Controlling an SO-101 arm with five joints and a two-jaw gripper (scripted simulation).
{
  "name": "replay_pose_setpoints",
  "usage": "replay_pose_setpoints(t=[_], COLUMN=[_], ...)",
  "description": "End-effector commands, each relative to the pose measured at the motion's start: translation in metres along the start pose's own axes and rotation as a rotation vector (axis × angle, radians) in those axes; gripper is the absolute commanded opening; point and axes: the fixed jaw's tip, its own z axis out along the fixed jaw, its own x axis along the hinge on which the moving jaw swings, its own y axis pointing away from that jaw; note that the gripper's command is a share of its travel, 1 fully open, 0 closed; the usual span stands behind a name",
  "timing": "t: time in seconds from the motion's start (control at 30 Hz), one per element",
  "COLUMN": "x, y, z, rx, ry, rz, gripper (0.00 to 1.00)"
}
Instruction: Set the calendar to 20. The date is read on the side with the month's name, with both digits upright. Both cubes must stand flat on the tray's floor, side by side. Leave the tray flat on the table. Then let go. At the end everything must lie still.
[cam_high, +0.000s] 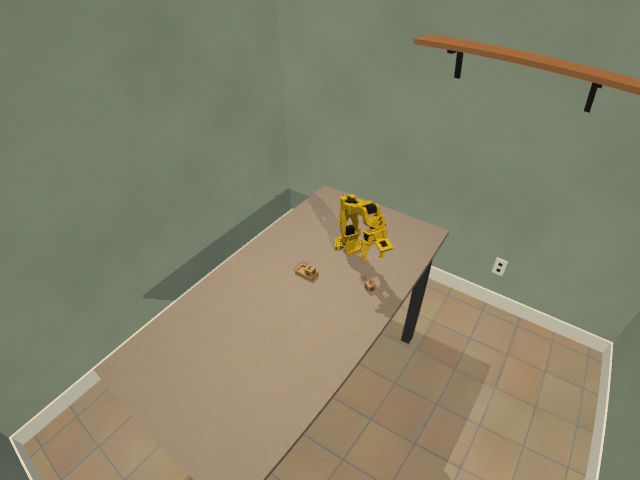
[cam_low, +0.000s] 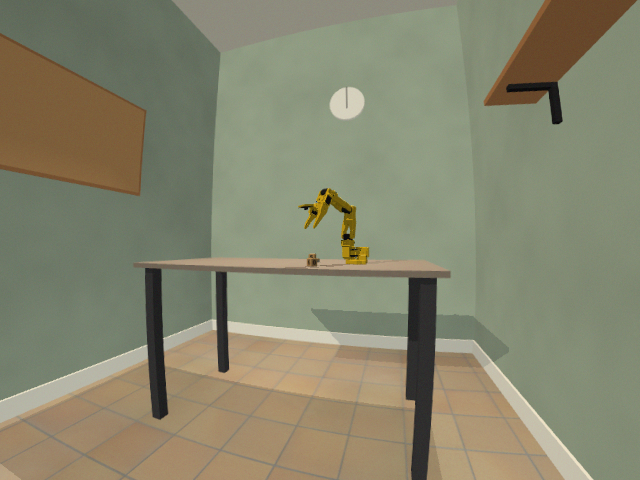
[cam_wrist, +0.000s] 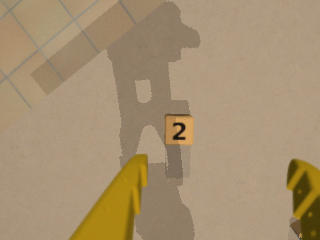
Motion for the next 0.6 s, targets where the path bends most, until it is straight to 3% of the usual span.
replay_pose_setpoints(t=[0.0,0.2,0.27,0.43,0.57], x=[-0.002,0.012,0.012,0.029,0.039], y=[0.003,0.002,0.002,0.000,-0.001], z=[0.003,0.036,0.036,0.061,0.074], rx=[-0.005,0.013,0.013,0.028,0.036], ry=[0.012,0.180,0.180,0.324,0.399], rz=[0.000,0.000,0.000,-0.001,-0.001], gripper=[0.35,0.35,0.35,0.35,0.35])
